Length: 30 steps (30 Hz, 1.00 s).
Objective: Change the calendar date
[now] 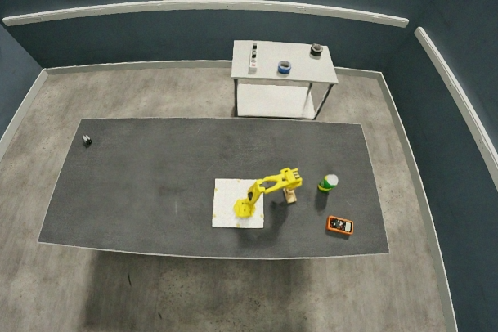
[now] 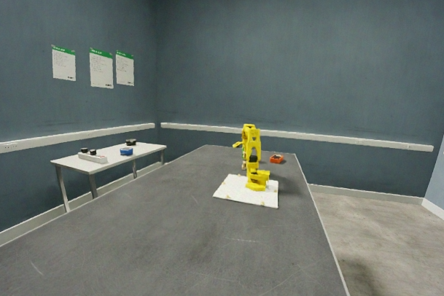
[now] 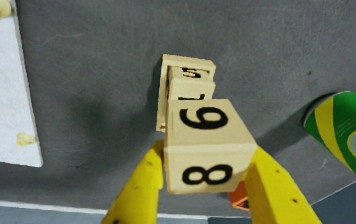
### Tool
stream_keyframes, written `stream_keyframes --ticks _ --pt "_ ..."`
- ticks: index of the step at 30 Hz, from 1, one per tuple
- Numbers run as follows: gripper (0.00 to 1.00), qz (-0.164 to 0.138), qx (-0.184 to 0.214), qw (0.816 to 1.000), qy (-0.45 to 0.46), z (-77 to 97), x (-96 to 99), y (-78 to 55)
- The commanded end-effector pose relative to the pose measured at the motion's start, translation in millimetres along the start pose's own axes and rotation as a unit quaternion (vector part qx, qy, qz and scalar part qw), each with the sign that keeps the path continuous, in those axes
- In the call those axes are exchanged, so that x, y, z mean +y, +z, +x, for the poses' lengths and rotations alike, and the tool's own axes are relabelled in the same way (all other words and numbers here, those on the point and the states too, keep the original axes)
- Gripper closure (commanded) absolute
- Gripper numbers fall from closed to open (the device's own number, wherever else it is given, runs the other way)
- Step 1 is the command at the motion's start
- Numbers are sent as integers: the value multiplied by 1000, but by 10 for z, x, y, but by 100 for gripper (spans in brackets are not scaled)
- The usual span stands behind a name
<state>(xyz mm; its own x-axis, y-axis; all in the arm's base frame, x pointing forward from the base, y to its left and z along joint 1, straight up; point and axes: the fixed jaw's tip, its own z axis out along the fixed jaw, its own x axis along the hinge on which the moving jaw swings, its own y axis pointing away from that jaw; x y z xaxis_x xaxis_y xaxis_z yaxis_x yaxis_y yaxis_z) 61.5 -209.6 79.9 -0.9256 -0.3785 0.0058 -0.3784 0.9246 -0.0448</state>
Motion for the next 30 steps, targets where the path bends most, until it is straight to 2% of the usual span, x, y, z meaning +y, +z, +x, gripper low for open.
stream_keyframes --ticks 1,3,8,12,24,30 --pt "100 2 -4 998 -61 -290 9 -28" --pt "100 2 -4 998 -61 -290 9 -28" --pt "100 0 -7 990 -143 -640 75 -33" --pt "100 -2 -9 983 -186 -816 132 -37" --pt "100 -3 -10 978 -207 -903 167 -39" --pt "100 -4 -12 965 -260 -1109 268 -45"
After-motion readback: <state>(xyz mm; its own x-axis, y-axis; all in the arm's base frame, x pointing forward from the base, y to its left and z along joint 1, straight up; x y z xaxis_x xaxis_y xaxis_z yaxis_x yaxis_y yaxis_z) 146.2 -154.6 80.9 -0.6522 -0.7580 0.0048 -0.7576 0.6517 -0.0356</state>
